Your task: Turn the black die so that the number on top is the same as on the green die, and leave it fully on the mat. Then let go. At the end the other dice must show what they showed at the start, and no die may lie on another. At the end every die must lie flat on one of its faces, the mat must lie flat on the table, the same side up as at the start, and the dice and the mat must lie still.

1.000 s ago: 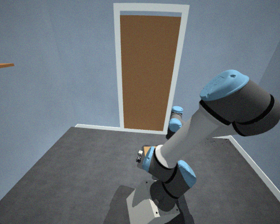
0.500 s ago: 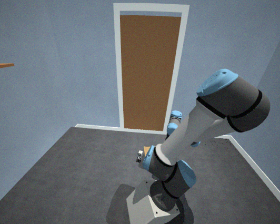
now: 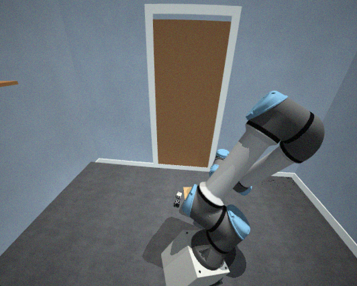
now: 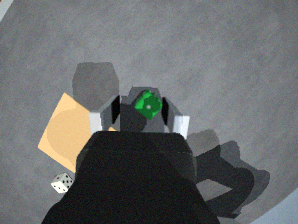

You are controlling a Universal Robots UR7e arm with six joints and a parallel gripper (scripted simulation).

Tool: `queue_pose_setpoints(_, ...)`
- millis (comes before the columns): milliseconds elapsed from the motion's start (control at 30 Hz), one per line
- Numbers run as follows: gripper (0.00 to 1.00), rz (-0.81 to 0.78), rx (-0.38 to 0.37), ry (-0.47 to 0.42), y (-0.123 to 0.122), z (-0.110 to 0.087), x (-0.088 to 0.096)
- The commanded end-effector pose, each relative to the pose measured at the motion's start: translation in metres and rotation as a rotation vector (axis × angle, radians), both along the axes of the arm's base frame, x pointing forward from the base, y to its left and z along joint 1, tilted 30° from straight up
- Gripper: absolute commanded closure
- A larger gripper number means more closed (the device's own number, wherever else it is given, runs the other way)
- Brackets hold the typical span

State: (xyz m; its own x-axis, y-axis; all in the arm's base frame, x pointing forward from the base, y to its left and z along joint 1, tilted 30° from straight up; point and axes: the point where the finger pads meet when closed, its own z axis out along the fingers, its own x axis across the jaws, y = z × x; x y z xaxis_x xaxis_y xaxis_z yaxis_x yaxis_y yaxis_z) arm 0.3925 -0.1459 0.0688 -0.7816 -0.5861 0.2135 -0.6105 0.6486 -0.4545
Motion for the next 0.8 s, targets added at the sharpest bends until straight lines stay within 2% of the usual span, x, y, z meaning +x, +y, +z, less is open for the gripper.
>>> queue_pose_setpoints(0, 0.0, 0.002, -0.002, -0.004, -0.0052, -0.0083, 0.0027)
queue_pose_setpoints(767, 0.0, 0.002, -0.002, -0.004, -0.0062, -0.0102, 0.003)
